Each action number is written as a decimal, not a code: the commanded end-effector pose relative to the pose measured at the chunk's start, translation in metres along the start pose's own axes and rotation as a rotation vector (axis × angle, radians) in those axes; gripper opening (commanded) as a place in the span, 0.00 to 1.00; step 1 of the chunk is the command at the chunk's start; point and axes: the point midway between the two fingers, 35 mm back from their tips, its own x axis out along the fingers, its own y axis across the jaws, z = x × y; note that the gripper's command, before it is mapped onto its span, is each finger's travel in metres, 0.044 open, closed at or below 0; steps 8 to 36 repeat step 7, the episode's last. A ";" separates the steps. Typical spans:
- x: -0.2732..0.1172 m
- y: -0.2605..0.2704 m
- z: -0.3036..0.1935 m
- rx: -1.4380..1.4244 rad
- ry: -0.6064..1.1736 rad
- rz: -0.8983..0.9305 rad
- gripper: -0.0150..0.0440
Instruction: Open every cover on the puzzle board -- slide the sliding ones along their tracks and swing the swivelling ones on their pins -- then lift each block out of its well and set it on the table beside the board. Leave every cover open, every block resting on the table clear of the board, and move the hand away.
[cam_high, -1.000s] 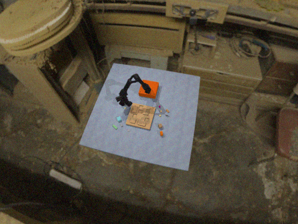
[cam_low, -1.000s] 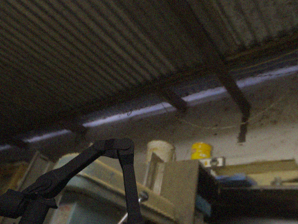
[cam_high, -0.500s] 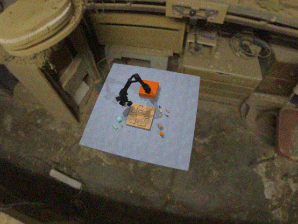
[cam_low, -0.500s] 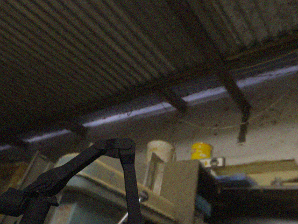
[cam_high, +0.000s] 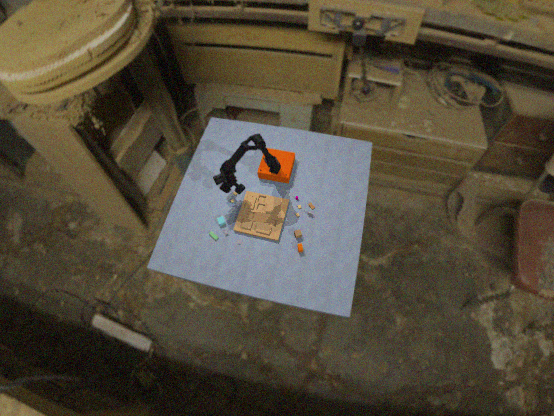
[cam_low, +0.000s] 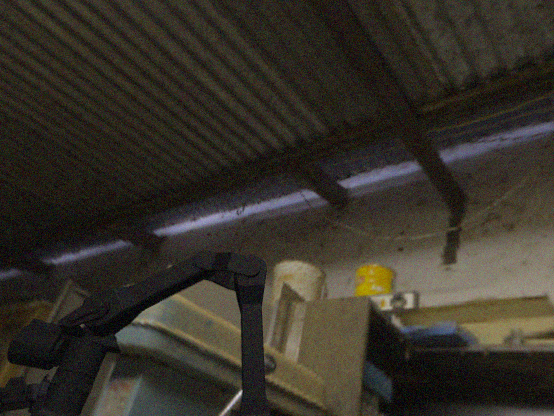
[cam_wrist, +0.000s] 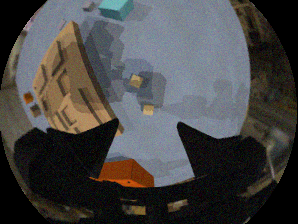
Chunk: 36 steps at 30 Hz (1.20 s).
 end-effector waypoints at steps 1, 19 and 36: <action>-0.013 -0.001 0.002 -0.002 -0.009 -0.005 1.00; -0.025 0.000 0.000 -0.006 -0.007 -0.004 1.00; -0.025 0.000 0.000 -0.006 -0.007 -0.004 1.00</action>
